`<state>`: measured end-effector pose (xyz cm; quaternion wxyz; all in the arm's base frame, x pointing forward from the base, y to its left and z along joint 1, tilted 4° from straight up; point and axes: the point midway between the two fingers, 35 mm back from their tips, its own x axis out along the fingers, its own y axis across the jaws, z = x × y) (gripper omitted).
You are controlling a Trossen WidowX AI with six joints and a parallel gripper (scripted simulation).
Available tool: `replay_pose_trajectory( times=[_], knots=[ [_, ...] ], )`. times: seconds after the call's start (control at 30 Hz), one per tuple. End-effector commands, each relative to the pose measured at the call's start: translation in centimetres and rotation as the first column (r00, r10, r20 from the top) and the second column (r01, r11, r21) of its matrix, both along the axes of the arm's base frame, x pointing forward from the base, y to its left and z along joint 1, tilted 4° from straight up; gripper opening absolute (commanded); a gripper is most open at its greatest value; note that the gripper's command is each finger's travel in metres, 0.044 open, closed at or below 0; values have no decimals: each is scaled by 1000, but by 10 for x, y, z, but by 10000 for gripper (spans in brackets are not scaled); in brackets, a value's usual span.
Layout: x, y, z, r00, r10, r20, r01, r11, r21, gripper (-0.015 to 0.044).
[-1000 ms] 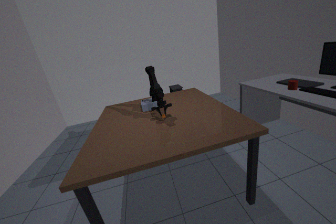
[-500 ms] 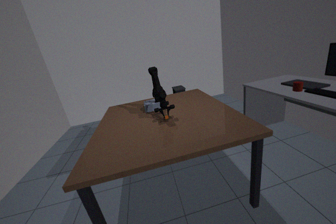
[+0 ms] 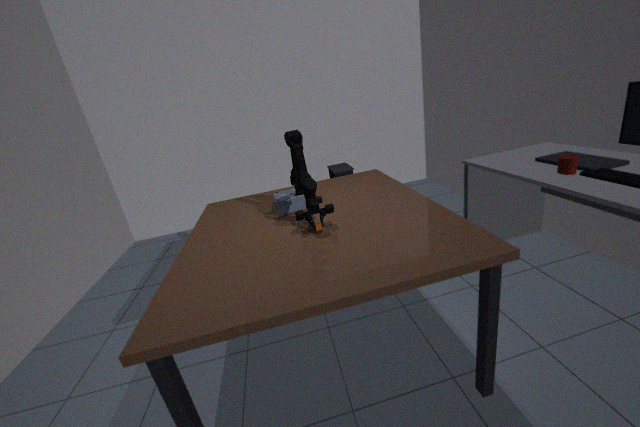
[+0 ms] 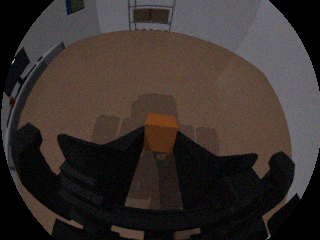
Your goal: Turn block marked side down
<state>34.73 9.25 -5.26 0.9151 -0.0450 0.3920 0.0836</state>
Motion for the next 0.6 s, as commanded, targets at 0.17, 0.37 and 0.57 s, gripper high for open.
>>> replay_pose_trajectory(
  times=[0.17,0.37,0.57],
  knots=[
    [-10,-3,-9,994,4,106,-6,1000,12,0],
    [-15,-5,-7,983,3,185,-8,1000,28,0],
    [-20,-6,-3,970,0,243,-10,999,39,0]
  ],
)
